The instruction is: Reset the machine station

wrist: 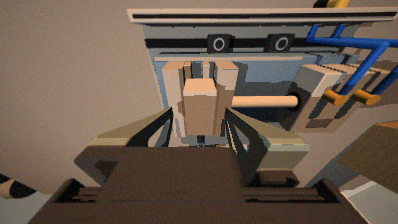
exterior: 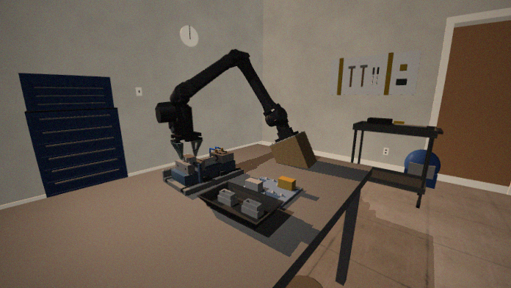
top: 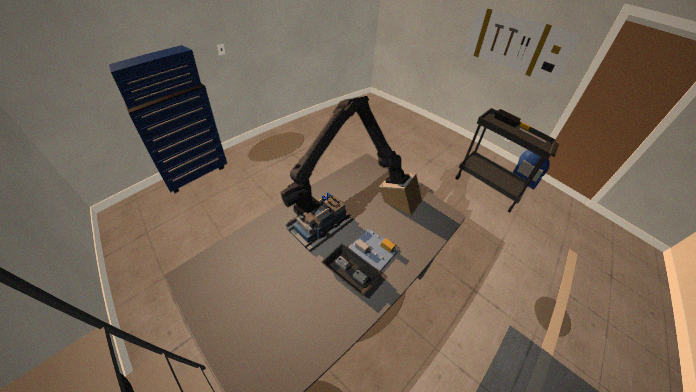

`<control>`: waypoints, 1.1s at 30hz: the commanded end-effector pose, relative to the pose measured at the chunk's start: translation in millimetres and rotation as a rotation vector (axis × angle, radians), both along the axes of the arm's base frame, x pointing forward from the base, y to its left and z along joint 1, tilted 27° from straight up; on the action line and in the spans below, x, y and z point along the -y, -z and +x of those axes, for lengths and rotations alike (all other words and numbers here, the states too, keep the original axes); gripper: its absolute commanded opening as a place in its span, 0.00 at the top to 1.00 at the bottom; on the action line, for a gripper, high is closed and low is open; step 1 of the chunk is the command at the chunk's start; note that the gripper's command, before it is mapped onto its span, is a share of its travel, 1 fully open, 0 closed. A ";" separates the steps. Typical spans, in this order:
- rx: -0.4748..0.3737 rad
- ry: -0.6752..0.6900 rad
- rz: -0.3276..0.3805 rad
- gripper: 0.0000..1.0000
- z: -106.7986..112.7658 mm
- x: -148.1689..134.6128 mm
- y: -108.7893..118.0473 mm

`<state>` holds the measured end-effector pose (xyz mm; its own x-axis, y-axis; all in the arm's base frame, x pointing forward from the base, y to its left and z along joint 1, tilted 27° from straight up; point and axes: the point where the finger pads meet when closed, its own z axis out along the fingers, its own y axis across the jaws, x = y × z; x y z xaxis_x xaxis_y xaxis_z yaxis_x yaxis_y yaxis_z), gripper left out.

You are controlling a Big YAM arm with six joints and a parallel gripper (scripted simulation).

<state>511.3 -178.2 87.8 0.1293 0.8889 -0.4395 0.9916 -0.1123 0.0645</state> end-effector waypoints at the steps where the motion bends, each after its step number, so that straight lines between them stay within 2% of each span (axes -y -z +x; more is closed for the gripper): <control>1: 0.033 -0.021 -0.007 0.36 17.9 -11.7 -13.1; 20: 0.033 -0.020 -0.007 0.36 17.7 -12.1 -14.7; 33: 0.063 -0.016 -0.012 0.36 19.4 -21.1 -49.2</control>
<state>506.8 -171.7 93.8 0.1227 0.8908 -0.4375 0.9924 -0.1151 0.0441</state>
